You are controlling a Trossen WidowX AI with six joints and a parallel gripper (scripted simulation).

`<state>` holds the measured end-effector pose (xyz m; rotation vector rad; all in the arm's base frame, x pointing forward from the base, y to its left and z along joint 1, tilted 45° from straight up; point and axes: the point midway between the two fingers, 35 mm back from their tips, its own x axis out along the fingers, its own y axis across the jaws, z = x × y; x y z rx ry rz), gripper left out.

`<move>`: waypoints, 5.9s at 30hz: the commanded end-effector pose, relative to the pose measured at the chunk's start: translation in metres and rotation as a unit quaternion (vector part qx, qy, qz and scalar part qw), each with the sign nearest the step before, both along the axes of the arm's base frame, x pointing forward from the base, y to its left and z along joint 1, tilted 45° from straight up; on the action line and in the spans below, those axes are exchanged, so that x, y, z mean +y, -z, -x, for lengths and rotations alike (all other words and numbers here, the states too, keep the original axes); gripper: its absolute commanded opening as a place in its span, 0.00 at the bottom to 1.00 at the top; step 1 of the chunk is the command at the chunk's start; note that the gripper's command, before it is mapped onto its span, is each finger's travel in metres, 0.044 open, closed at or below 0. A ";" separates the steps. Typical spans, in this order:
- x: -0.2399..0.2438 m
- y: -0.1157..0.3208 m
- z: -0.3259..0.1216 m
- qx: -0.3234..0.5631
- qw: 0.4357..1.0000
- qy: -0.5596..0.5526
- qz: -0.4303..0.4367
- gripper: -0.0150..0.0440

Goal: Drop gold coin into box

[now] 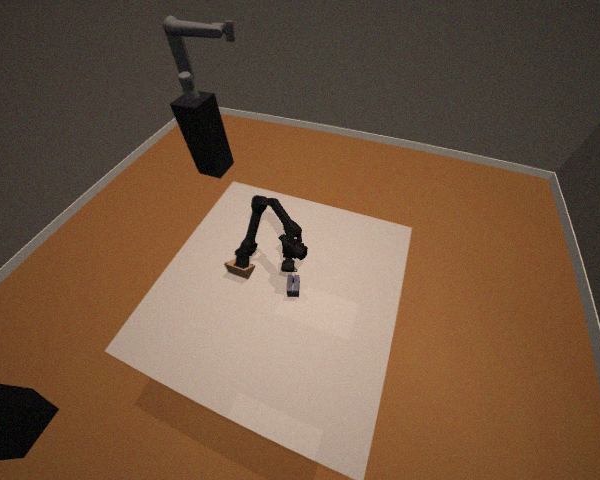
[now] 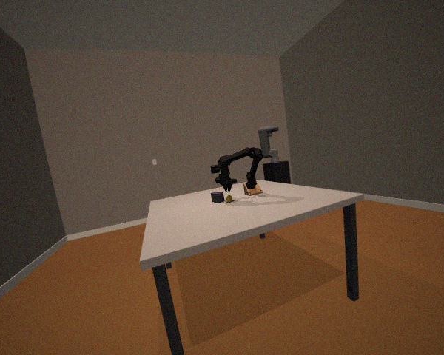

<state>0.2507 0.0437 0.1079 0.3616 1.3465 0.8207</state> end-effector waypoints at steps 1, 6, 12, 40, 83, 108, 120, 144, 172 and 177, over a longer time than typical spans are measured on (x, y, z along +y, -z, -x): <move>0.008 0.006 0.003 0.004 1.000 0.000 -0.004 0.53; 0.012 0.010 0.002 0.004 1.000 0.000 -0.003 0.53; 0.018 0.017 0.002 0.004 1.000 0.000 -0.003 0.53; 0.051 0.048 0.004 0.003 1.000 0.000 -0.005 0.53; 0.011 0.012 -0.001 0.004 1.000 0.001 0.000 0.25; -0.016 -0.017 0.003 0.083 0.993 0.080 -0.003 0.25; -0.017 -0.017 0.003 0.226 0.948 0.224 -0.004 0.25; -0.018 -0.017 0.001 0.475 0.739 0.477 -0.004 0.25; -0.047 0.008 -0.028 0.487 0.722 0.492 -0.003 0.25; -0.055 0.015 -0.035 0.487 0.721 0.493 -0.004 0.25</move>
